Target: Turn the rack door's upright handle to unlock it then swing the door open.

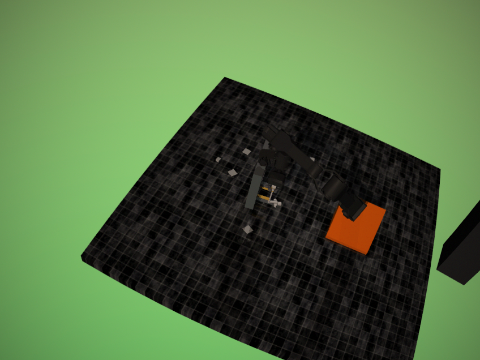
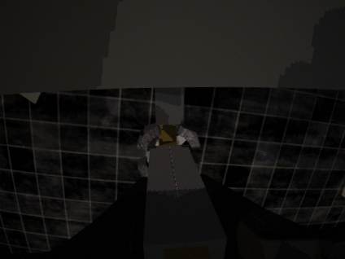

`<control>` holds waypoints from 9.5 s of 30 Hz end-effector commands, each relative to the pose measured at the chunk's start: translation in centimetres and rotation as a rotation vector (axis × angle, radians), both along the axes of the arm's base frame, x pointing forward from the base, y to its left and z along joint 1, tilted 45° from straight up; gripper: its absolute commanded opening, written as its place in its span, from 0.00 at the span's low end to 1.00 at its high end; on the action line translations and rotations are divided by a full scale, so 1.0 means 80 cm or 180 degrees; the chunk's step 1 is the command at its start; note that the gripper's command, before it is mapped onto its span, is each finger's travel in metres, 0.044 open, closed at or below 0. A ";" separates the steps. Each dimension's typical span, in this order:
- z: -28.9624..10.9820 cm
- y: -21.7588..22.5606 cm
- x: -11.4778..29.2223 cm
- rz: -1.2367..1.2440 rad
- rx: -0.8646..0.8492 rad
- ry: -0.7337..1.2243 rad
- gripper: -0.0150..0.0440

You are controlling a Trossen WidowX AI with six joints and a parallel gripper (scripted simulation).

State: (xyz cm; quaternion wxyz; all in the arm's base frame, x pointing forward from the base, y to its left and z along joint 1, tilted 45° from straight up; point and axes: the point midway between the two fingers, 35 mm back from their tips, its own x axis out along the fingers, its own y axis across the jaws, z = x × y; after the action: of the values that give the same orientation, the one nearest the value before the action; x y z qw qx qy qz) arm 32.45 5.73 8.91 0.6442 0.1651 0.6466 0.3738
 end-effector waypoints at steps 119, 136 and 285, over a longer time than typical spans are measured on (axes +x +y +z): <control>0.000 0.000 0.000 -0.0874 -0.0141 0.0846 0.75; 0.000 0.000 0.000 -0.2775 -0.0450 0.2711 0.75; -0.114 -0.133 -0.095 -0.0918 -0.0171 0.0895 0.29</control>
State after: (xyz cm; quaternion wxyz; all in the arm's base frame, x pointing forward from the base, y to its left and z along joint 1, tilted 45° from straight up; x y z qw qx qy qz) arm 24.82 -4.28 0.37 0.5887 0.3093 0.7164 0.2107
